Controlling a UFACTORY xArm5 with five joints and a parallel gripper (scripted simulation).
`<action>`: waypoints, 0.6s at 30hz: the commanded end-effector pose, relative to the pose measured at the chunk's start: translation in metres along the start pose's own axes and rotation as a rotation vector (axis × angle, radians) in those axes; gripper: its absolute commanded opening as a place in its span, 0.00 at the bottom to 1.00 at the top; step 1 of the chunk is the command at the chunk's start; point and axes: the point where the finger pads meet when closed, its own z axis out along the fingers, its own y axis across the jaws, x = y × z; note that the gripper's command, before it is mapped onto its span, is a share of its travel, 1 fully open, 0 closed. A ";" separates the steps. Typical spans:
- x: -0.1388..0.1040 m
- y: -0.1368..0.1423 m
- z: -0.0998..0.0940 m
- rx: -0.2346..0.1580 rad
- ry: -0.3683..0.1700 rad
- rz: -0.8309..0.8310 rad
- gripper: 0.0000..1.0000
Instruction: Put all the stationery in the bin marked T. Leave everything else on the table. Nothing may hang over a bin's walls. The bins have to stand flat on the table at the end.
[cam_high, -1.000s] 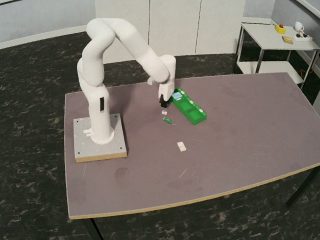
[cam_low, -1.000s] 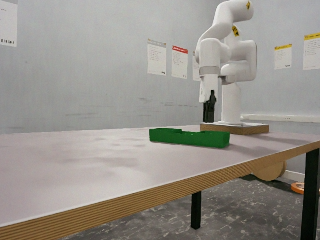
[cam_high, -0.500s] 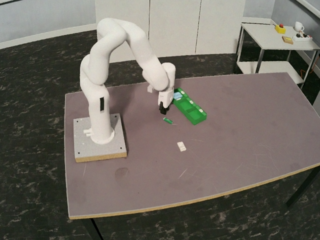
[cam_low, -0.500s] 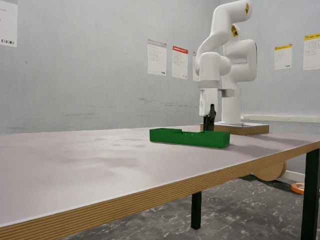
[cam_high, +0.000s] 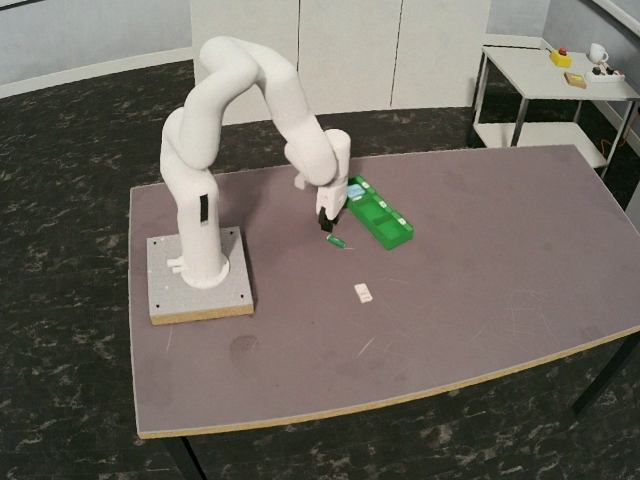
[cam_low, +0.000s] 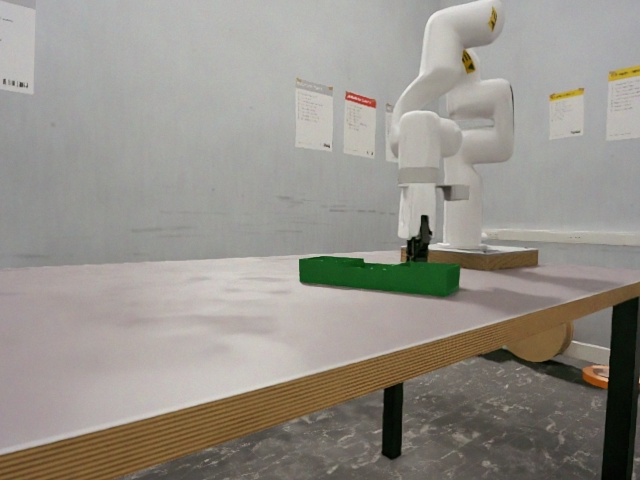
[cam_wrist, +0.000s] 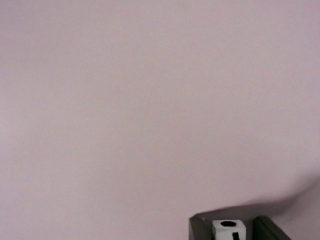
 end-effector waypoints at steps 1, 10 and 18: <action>-0.001 0.001 -0.001 -0.002 -0.001 0.000 0.30; 0.000 0.001 -0.001 -0.002 -0.001 0.000 0.10; -0.001 0.001 -0.001 -0.002 -0.002 0.000 0.10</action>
